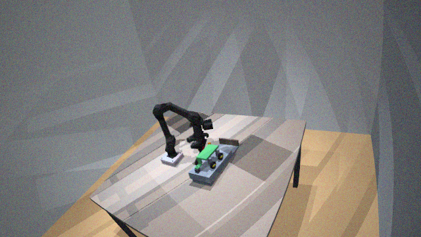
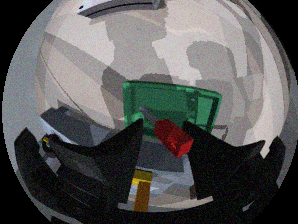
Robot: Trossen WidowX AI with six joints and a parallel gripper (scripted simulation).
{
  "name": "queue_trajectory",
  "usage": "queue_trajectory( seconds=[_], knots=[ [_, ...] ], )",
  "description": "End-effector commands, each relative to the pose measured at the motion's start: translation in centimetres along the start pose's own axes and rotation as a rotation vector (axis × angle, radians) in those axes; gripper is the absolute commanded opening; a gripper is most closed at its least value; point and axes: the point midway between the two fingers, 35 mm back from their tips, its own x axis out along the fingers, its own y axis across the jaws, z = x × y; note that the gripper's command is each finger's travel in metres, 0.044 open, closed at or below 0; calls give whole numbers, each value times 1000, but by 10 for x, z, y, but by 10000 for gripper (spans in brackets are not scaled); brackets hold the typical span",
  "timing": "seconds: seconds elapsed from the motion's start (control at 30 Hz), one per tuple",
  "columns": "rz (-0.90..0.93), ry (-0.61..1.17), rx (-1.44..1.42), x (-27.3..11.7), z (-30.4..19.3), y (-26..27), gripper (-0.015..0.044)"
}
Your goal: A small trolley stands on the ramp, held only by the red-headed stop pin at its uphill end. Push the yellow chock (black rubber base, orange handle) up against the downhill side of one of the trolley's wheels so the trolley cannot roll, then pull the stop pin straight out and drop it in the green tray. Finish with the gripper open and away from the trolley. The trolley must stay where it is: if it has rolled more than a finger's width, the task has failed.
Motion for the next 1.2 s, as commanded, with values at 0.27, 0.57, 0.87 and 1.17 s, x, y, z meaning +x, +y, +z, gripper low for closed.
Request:
queue_trajectory(
  seconds=[0.27, 0.57, 0.87, 1.17],
  knots=[
    [4, 1, 3, 4, -1, -7, 190],
    [3, 1, 3, 7, -1, -13, 190],
    [3, 1, 3, 10, -1, -18, 190],
    [2, 1, 3, 13, -2, -22, 190]
  ],
)
